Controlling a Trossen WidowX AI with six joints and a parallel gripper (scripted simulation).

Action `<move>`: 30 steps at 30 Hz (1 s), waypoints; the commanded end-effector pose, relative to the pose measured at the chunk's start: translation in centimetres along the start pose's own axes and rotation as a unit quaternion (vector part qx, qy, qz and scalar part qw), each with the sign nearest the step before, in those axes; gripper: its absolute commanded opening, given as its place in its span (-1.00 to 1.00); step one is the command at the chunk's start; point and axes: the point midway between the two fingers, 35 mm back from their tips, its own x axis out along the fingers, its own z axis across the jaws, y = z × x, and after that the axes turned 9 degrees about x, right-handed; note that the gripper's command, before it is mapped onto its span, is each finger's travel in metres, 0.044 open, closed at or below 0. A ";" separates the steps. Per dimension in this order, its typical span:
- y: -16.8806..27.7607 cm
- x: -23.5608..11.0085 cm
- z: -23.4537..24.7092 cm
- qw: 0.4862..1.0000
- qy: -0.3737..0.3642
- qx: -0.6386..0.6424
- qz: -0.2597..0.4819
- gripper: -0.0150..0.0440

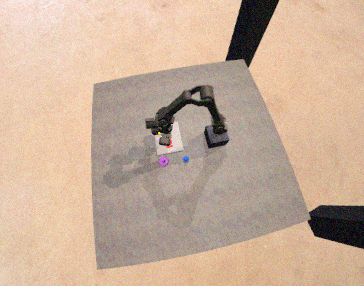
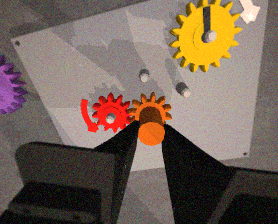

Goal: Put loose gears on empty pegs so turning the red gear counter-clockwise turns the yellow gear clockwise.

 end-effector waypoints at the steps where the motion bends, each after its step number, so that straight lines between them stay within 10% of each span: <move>1: -0.1 0.2 -0.1 0.999 0.000 -0.040 0.000 -0.49; 15: 0.0 0.4 0.1 0.996 0.000 0.086 0.000 -0.49; 20: -0.1 -0.1 0.0 0.996 0.000 0.086 0.000 -0.05; 30: -0.1 -3.9 0.0 0.996 0.000 0.086 0.000 -0.02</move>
